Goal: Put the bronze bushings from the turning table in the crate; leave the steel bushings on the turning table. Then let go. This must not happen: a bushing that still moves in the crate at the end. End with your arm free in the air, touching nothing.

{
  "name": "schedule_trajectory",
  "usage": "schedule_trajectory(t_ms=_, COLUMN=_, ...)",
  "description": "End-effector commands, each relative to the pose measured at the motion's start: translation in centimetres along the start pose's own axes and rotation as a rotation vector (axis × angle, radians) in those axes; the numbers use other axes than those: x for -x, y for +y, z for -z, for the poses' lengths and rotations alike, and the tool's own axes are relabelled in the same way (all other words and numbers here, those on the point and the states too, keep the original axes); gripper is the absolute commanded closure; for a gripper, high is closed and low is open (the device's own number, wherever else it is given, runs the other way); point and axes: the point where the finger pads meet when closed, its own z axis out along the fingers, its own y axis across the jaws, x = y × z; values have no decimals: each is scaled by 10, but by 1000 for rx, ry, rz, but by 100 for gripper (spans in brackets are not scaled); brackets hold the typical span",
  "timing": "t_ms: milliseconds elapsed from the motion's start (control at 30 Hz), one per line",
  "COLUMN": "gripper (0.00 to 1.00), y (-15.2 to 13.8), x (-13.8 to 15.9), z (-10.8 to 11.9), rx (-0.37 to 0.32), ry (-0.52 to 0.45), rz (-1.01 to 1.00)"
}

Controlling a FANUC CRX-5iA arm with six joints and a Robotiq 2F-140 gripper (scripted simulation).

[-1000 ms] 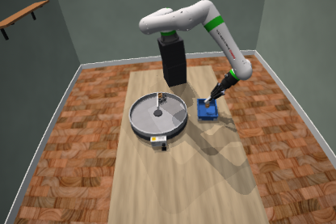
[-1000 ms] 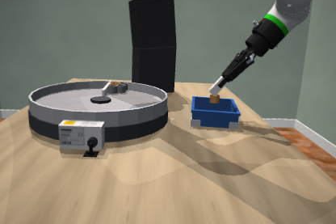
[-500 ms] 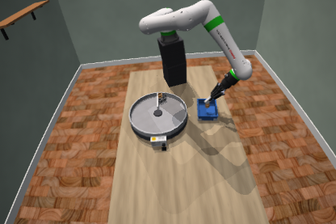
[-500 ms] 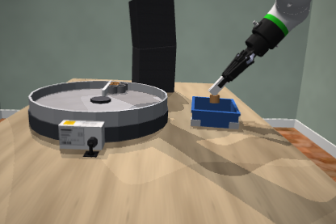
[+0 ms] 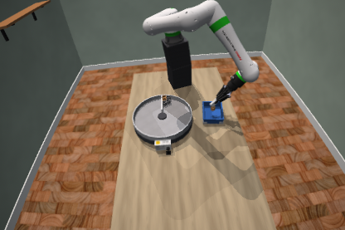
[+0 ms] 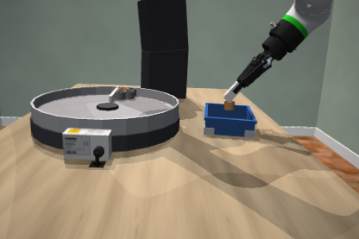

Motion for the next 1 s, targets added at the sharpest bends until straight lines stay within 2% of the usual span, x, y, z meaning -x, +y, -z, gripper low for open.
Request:
schedule_trajectory(t_ms=0, gripper=100, y=0, x=0, z=0, rx=0, ry=0, rz=0)
schedule_trajectory(t_ms=333, gripper=100, y=0, x=-4, z=-4, rx=0, ry=0, rz=0)
schedule_trajectory(t_ms=967, gripper=100, y=0, x=-22, z=-26, rx=0, ry=0, rz=0)
